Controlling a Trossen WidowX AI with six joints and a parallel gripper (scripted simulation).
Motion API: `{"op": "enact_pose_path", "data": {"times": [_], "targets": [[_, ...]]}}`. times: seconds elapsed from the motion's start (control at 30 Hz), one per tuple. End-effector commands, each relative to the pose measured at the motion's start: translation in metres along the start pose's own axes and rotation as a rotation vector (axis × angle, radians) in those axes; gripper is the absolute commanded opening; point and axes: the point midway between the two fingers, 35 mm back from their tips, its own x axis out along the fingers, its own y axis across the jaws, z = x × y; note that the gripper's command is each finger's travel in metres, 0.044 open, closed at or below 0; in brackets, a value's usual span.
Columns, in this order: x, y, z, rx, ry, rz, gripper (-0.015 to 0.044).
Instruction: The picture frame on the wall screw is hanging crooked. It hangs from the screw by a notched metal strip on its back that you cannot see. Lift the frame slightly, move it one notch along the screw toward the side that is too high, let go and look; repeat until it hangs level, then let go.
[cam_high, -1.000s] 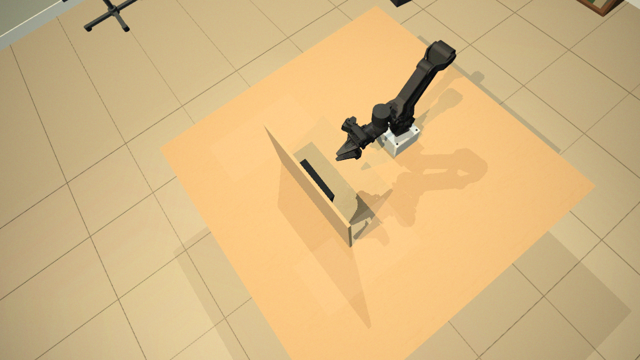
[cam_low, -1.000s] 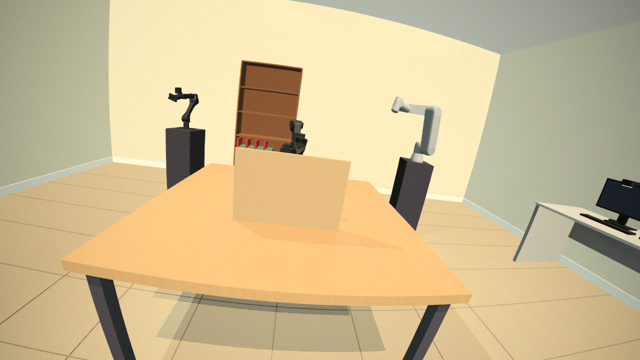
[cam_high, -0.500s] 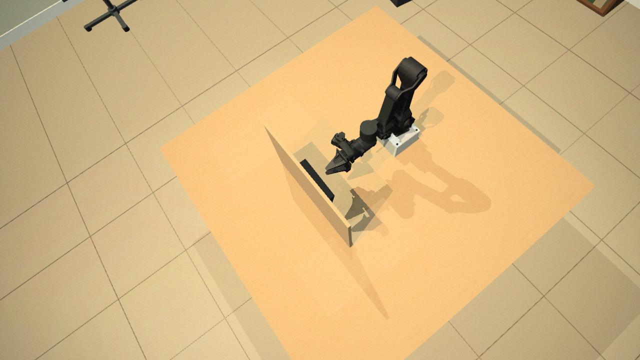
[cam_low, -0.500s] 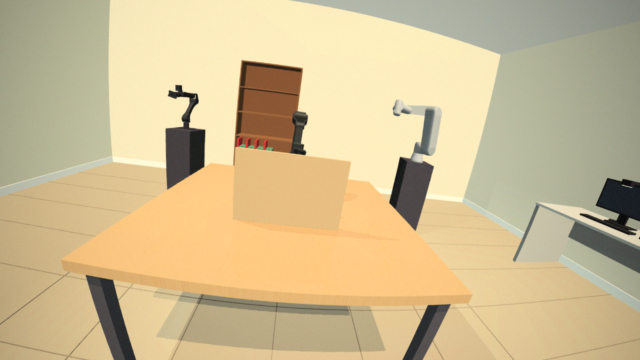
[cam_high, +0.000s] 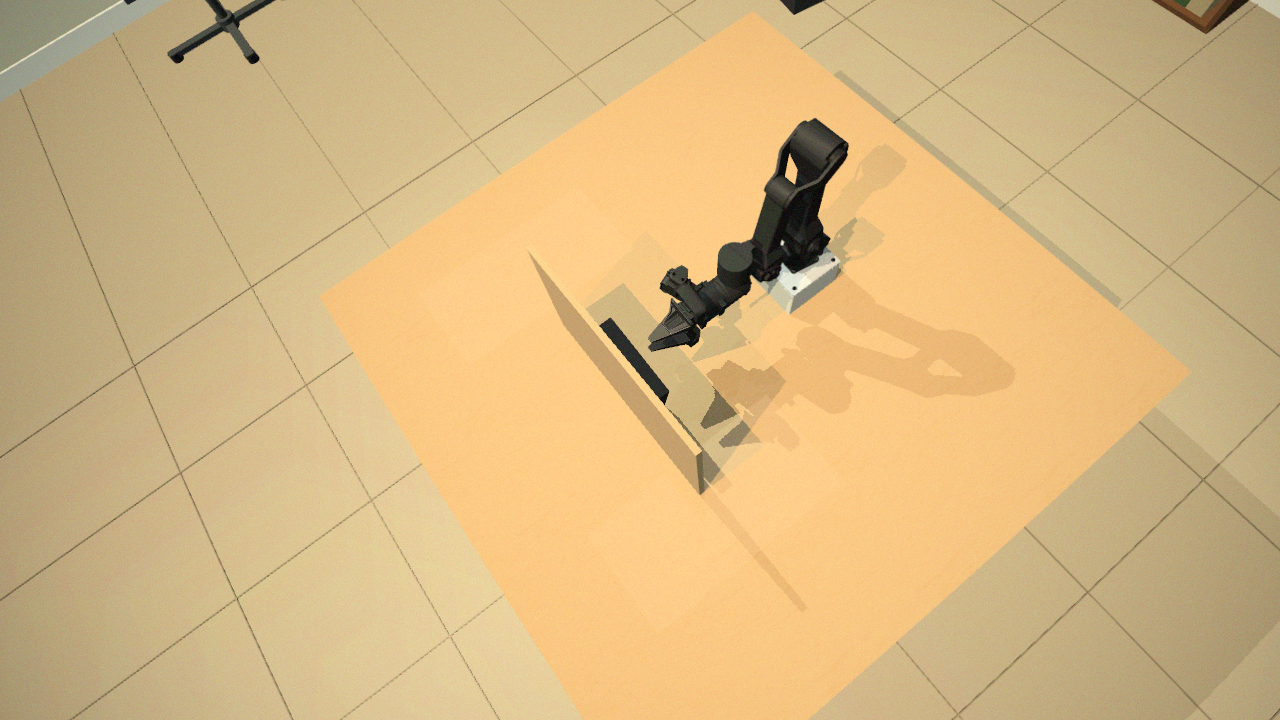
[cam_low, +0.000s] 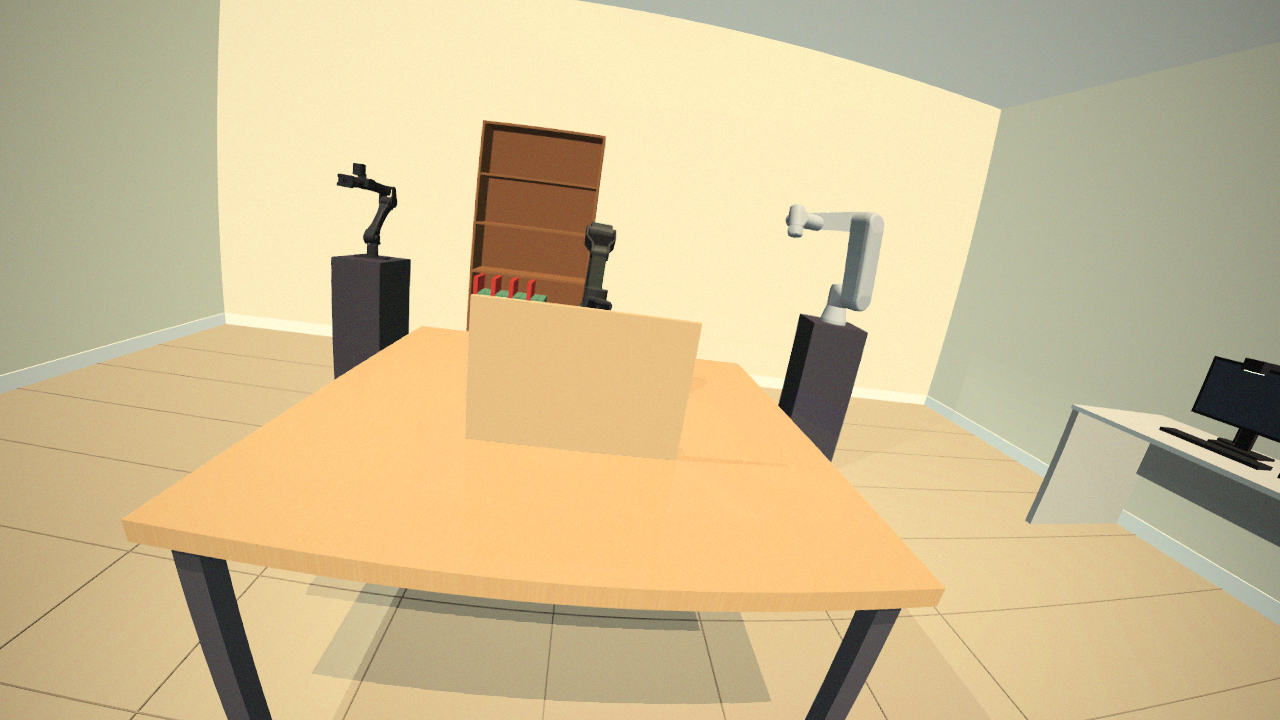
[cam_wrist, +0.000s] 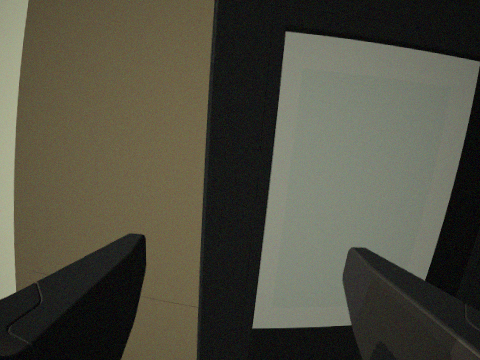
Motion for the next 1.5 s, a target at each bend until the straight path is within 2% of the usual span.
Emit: {"op": "enact_pose_path", "data": {"times": [0.0, 0.7, 1.47], "targets": [[0.006, 0.003, 0.0, -0.004, 0.003, 0.01, 0.026], [0.039, 0.004, 0.0, -0.004, 0.002, 0.013, 0.026], [0.04, 0.004, 0.0, -0.004, 0.002, 0.013, 0.026]]}}
